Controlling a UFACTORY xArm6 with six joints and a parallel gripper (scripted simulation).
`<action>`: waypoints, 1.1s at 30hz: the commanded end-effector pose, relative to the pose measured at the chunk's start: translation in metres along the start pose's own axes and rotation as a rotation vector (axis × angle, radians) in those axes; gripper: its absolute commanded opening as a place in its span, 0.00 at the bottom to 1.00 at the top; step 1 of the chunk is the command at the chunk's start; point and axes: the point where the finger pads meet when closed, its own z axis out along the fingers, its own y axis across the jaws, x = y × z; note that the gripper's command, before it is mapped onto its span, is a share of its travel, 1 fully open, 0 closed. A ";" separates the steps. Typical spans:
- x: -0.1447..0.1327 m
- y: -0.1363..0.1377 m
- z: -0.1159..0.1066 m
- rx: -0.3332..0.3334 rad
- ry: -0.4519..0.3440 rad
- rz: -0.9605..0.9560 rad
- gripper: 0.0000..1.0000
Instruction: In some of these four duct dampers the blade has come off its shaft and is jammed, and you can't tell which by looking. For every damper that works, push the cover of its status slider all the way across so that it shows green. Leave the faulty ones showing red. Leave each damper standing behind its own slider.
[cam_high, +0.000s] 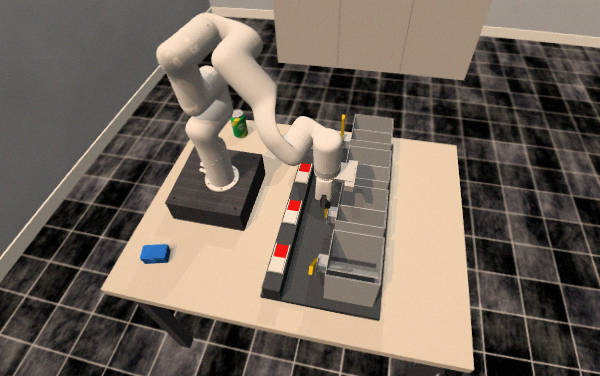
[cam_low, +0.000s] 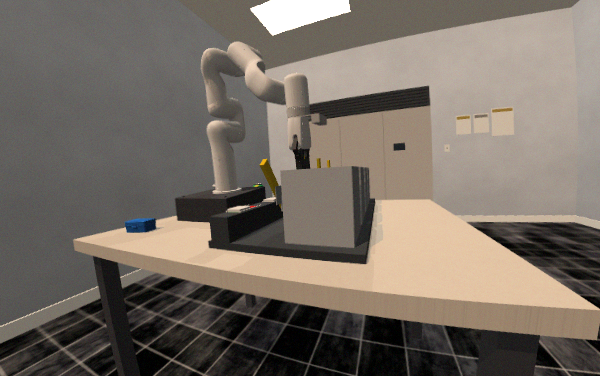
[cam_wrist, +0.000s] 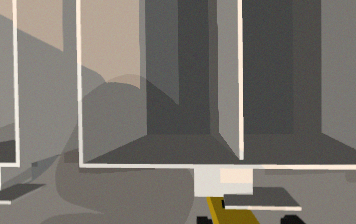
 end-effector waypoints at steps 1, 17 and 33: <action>0.001 0.000 -0.001 -0.001 0.004 0.000 0.39; 0.001 0.000 -0.001 -0.001 0.004 0.000 0.19; 0.001 0.000 -0.001 -0.001 0.004 0.000 0.19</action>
